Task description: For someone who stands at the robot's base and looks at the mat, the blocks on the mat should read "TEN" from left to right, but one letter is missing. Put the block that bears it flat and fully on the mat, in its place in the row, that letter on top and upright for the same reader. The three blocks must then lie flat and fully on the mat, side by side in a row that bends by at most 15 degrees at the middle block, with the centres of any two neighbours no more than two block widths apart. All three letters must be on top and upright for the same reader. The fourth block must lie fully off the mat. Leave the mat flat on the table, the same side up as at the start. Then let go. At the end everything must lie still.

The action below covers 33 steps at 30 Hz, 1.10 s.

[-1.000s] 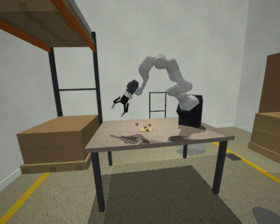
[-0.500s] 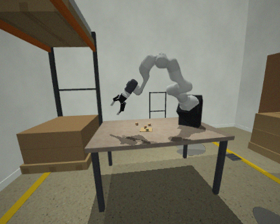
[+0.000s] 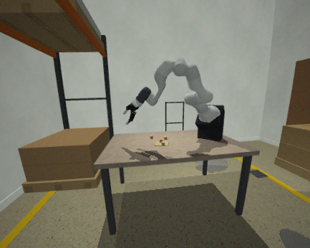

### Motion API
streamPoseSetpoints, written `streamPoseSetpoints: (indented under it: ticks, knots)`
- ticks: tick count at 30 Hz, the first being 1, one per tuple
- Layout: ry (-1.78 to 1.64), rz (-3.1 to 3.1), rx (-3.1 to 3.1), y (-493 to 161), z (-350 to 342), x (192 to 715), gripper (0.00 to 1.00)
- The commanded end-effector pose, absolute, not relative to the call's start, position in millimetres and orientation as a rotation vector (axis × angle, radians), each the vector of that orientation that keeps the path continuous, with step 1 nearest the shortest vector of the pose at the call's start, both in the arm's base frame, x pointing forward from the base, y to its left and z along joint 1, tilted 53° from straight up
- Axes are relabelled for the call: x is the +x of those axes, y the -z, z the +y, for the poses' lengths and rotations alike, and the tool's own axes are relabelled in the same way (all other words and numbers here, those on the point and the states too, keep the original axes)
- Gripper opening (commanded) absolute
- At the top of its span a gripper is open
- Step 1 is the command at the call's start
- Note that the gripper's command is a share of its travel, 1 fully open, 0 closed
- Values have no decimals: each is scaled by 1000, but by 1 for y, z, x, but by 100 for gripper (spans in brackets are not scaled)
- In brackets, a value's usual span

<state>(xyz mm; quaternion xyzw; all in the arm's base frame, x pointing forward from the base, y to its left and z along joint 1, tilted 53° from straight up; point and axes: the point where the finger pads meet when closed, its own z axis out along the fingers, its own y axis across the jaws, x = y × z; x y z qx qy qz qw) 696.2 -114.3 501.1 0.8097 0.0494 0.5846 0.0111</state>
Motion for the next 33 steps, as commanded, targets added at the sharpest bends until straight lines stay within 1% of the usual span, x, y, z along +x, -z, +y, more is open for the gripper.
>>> streamPoseSetpoints:
  ticks: [1,33]
  knots:
    - [-1819,-50,2585,-498,-128,698,100]
    - [-1658,-989,2653,-467,-191,690,100]
